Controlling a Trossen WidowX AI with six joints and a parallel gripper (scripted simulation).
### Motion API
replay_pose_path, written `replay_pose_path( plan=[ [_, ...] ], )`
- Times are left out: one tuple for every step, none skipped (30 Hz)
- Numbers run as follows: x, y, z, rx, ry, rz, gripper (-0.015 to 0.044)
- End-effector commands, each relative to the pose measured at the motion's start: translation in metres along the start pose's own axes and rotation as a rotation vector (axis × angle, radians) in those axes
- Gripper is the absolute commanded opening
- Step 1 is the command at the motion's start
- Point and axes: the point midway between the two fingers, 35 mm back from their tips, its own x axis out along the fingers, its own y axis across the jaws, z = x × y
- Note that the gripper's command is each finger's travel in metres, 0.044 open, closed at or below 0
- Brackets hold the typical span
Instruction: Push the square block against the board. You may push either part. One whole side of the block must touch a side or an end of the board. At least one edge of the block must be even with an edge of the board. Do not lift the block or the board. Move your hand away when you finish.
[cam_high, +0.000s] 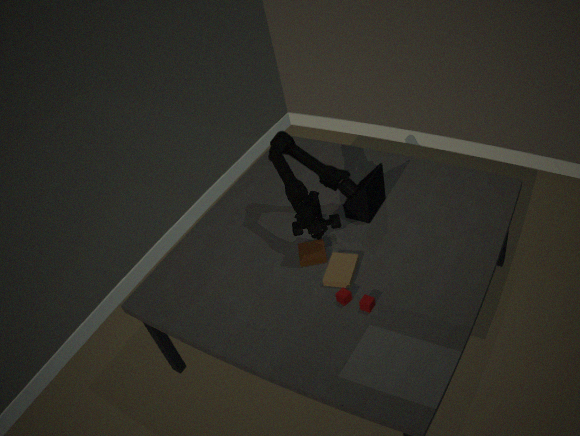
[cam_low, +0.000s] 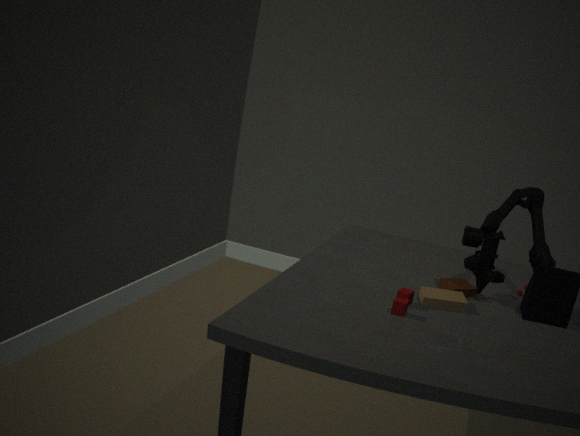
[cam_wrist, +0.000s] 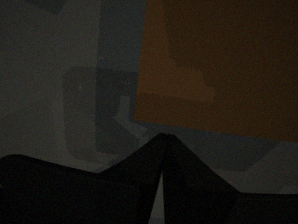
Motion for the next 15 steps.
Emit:
replay_pose_path(
  plan=[
    [0.001, -0.001, 0.005, 0.001, 0.003, -0.004, 0.0000],
    [0.000, -0.001, 0.006, 0.001, 0.003, -0.004, 0.0000],
    [0.000, -0.001, 0.007, 0.001, 0.003, -0.003, 0.0000],
    [0.000, -0.001, 0.009, 0.001, 0.003, -0.003, 0.0000],
    [0.000, -0.001, 0.010, 0.001, 0.003, -0.003, 0.0000],
    [0.000, -0.001, 0.011, 0.001, 0.003, -0.003, 0.0000],
    [0.000, -0.002, 0.012, 0.001, 0.003, -0.003, 0.0000],
    [0.000, -0.002, 0.013, 0.001, 0.003, -0.003, 0.0000],
    [0.000, -0.002, 0.015, 0.001, 0.002, -0.003, 0.0000],
    [0.000, -0.002, 0.016, 0.001, 0.002, -0.003, 0.0000],
    [0.000, -0.002, 0.017, 0.001, 0.002, -0.003, 0.0000],
    [0.000, -0.002, 0.018, 0.001, 0.002, -0.003, 0.0000],
    [0.000, -0.002, 0.019, 0.001, 0.002, -0.003, 0.0000],
    [0.000, -0.002, 0.021, 0.002, 0.002, -0.003, 0.0000],
    [0.000, -0.002, 0.022, 0.002, 0.002, -0.003, 0.0000]
  ],
)
